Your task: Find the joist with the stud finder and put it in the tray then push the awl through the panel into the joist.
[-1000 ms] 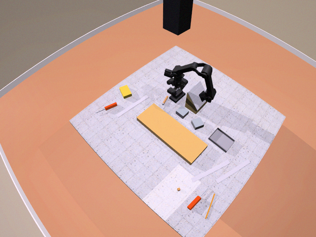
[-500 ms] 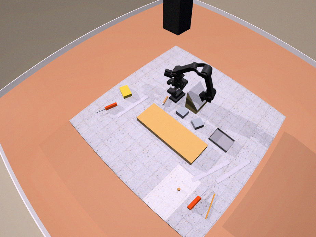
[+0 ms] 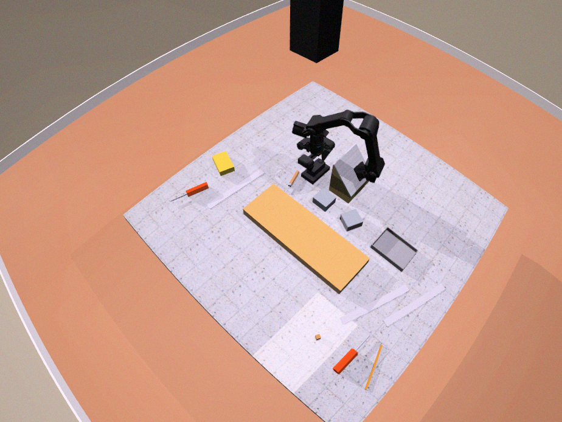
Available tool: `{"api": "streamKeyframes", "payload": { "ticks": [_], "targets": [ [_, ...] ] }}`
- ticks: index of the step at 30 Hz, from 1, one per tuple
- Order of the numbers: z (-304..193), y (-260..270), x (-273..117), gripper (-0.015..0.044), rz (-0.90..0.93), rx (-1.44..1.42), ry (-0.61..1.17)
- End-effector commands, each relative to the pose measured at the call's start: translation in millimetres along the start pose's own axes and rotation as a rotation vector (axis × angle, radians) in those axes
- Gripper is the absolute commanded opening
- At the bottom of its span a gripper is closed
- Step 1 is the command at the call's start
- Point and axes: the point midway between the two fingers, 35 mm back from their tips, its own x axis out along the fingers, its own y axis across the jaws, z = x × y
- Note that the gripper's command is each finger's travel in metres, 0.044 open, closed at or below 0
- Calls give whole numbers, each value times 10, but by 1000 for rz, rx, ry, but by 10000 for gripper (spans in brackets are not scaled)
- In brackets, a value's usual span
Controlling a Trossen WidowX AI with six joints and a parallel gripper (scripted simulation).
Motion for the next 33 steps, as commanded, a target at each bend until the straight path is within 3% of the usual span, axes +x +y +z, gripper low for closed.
{"api": "streamKeyframes", "payload": {
  "ticks": [1, 9, 15, 21, 33],
  "targets": [
    [32, 7, -108, 440, -1, -7, -12],
    [26, 5, -250, 440, -2, -6, -11],
    [-34, 3, -717, 440, 0, 0, -4],
    [-26, 10, -667, 440, 4, 18, -9],
    [-25, 23, -367, 440, -139, 1007, -130]
  ]
}}
